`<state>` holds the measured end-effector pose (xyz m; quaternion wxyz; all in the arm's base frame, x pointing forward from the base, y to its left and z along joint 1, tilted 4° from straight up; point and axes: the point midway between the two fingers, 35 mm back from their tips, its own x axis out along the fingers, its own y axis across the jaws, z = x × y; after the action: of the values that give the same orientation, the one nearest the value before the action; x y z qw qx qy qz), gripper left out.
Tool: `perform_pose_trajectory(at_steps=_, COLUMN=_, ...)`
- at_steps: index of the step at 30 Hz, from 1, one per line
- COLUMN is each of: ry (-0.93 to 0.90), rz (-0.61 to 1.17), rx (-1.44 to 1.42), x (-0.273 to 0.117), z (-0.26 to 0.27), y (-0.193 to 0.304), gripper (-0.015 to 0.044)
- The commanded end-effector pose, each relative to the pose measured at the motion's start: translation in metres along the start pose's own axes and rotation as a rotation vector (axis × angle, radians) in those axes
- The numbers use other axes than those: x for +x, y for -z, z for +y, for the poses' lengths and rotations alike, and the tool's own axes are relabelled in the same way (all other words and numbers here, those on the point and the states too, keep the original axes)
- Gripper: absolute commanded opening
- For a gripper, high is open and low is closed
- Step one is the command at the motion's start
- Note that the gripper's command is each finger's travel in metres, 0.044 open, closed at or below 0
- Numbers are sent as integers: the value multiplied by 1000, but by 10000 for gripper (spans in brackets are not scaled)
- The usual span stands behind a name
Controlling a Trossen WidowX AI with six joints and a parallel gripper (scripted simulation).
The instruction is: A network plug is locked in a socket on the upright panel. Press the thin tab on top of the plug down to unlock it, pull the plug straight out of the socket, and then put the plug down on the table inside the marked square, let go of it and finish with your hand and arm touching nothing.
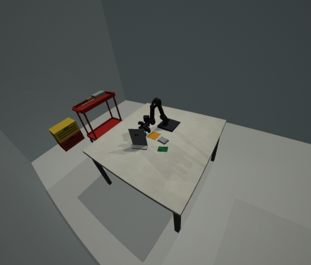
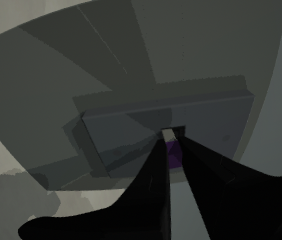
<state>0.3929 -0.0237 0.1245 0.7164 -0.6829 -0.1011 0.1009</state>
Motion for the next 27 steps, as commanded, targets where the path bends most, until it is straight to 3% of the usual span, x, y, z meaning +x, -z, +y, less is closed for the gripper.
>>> perform_pose_trajectory(at_steps=1, ry=-2, rz=5, rx=5, x=-5, z=1, y=2, gripper=0)
perform_pose_trajectory(at_steps=27, ry=-3, rz=5, rx=5, x=-22, z=1, y=9, gripper=0)
